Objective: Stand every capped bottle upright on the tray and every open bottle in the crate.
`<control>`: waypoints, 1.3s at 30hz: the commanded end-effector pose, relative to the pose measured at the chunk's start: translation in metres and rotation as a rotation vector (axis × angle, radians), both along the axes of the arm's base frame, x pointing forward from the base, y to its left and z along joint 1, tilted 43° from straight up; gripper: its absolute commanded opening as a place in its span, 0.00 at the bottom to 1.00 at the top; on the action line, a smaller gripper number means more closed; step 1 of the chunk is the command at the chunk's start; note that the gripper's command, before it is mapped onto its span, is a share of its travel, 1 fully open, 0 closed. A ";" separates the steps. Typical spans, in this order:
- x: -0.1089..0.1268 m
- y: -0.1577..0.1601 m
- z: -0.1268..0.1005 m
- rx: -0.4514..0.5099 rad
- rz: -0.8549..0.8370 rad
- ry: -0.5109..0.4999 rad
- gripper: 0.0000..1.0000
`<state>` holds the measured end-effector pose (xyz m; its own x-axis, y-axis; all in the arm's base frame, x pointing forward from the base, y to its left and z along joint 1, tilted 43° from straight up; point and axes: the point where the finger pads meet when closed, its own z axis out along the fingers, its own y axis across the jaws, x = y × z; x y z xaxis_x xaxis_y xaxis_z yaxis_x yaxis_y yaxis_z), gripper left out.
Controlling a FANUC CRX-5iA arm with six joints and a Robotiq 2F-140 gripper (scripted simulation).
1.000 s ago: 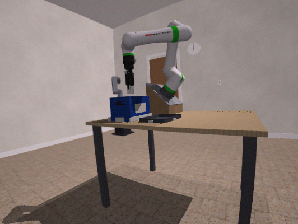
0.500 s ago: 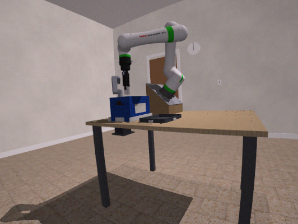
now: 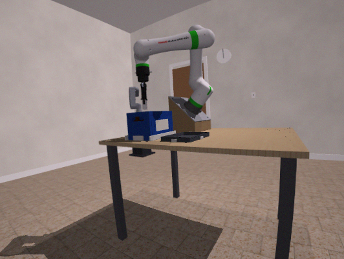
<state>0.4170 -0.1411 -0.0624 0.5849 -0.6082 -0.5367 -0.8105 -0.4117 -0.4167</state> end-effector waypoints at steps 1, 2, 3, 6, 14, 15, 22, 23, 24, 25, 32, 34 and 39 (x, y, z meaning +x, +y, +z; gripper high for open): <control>0.000 0.000 0.000 -0.001 0.025 -0.024 0.38; 0.000 0.000 0.000 -0.001 0.034 -0.032 0.38; 0.000 -0.001 0.000 -0.002 0.044 -0.041 0.38; 0.000 -0.001 0.000 -0.003 0.072 -0.067 0.38; -0.001 -0.001 0.000 -0.005 0.128 -0.119 0.38; -0.001 -0.001 0.000 -0.005 0.131 -0.122 0.38; -0.001 -0.001 0.000 -0.006 0.154 -0.143 0.38; -0.001 -0.001 0.000 -0.006 0.154 -0.143 0.38; -0.001 -0.001 0.000 -0.006 0.154 -0.143 0.38; -0.001 -0.001 0.000 -0.006 0.154 -0.143 0.38; -0.001 0.000 -0.001 -0.006 0.154 -0.143 0.38; -0.001 0.003 -0.004 -0.006 0.154 -0.143 0.38; -0.001 0.009 -0.010 -0.006 0.154 -0.143 0.38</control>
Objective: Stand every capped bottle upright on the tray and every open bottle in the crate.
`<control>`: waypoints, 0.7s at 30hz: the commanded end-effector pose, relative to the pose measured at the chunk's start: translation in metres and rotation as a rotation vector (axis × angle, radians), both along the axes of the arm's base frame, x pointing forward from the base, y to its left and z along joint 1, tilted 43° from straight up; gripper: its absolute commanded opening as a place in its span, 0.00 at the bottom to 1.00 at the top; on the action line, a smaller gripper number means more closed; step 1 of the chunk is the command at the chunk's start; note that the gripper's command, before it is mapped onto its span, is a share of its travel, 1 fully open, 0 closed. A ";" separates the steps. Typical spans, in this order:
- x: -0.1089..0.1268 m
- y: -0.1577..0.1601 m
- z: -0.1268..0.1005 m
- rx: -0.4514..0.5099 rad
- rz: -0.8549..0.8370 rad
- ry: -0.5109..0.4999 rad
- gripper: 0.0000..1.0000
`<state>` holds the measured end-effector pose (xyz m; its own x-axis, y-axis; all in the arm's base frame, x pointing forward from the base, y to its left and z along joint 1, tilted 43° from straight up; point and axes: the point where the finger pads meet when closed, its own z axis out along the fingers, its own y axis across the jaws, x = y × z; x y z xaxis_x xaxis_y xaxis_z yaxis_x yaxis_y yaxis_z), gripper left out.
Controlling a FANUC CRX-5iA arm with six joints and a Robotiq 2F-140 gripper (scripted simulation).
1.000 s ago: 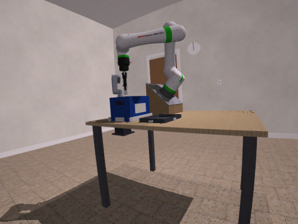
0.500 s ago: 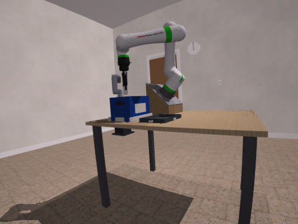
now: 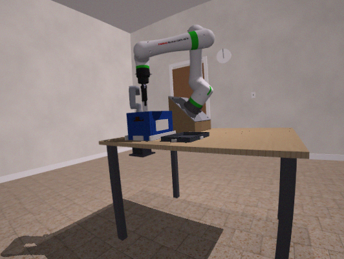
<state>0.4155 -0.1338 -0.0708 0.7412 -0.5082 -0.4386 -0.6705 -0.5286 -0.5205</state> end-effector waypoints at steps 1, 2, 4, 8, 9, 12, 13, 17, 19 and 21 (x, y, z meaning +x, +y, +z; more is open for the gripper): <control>0.000 0.003 -0.003 0.000 0.000 0.000 0.38; 0.000 0.004 -0.005 0.000 0.000 0.000 0.38; 0.000 0.007 -0.007 0.000 0.000 0.000 0.38; 0.000 0.010 -0.011 0.000 0.000 0.000 0.38; 0.000 0.010 -0.011 0.000 0.000 0.000 0.38; 0.000 0.013 -0.014 0.000 0.000 0.000 0.38; 0.000 0.014 -0.015 0.000 0.000 0.000 0.38; 0.001 0.017 -0.019 0.000 0.000 0.000 0.38; 0.001 0.019 -0.021 0.000 0.000 0.000 0.38; 0.001 0.021 -0.023 0.000 0.000 0.000 0.38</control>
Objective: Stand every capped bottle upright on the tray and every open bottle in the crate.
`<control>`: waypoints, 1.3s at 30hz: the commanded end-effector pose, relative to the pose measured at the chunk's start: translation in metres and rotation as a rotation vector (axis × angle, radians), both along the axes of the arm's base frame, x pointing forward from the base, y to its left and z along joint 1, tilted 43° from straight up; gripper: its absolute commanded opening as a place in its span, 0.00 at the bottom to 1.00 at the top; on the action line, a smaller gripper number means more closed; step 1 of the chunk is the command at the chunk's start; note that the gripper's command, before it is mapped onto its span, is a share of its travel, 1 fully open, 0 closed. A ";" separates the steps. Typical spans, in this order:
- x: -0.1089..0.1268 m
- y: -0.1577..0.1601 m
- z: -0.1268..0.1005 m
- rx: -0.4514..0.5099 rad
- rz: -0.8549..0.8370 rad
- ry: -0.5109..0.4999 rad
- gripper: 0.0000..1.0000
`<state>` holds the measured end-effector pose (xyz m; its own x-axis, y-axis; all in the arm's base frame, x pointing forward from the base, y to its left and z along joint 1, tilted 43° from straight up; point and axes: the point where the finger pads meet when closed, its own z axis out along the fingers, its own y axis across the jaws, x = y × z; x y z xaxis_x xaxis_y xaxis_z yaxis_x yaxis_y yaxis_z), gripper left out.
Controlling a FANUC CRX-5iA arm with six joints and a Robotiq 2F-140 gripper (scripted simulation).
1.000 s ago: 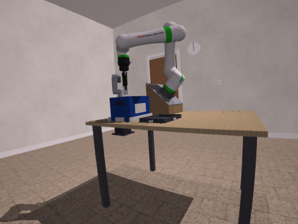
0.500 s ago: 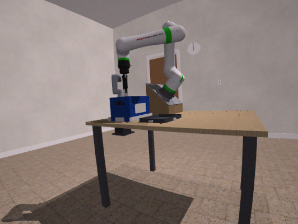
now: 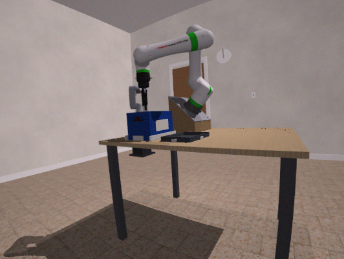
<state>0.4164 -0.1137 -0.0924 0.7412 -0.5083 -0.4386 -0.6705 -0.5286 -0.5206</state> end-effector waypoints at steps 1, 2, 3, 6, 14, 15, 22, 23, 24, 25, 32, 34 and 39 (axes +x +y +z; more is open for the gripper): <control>0.000 0.002 -0.002 0.000 0.000 0.000 0.38; 0.000 0.003 -0.003 0.000 0.000 0.000 0.38; 0.000 0.004 -0.004 0.000 0.000 0.000 0.38; 0.000 0.004 -0.005 0.000 0.000 0.000 0.38; 0.001 0.010 -0.011 0.000 0.000 0.000 0.38; 0.001 0.011 -0.012 0.000 0.000 0.000 0.38; 0.001 0.014 -0.016 0.000 0.000 0.000 0.38; 0.001 0.014 -0.016 0.000 0.000 0.000 0.00; 0.001 0.014 -0.016 0.000 0.000 0.000 0.00; 0.001 0.014 -0.016 0.000 0.000 0.000 0.00; 0.001 0.014 -0.016 0.000 0.000 0.000 0.00; 0.001 0.014 -0.016 0.000 0.000 0.000 0.00; 0.001 0.014 -0.016 0.000 0.000 0.000 0.00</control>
